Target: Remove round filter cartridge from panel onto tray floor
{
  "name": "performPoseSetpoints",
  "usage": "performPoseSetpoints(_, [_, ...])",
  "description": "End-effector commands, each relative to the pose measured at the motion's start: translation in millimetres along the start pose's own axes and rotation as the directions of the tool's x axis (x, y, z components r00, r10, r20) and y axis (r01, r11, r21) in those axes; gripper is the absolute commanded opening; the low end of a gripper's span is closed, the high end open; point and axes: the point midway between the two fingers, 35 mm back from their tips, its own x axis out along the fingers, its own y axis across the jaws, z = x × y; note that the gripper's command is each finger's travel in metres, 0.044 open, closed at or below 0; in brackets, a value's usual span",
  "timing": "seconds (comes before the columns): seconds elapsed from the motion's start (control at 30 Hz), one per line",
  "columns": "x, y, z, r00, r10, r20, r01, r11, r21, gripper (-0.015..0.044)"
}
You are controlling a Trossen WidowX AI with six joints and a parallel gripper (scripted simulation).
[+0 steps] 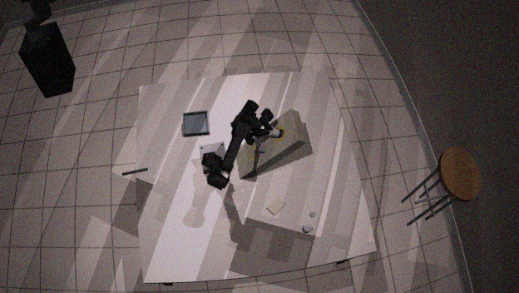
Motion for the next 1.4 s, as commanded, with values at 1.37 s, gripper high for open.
performPoseSetpoints(1.37, [0, 64, 19, 1.0, -0.006, -0.005, 0.006, 1.0, 0.009, 0.0097])
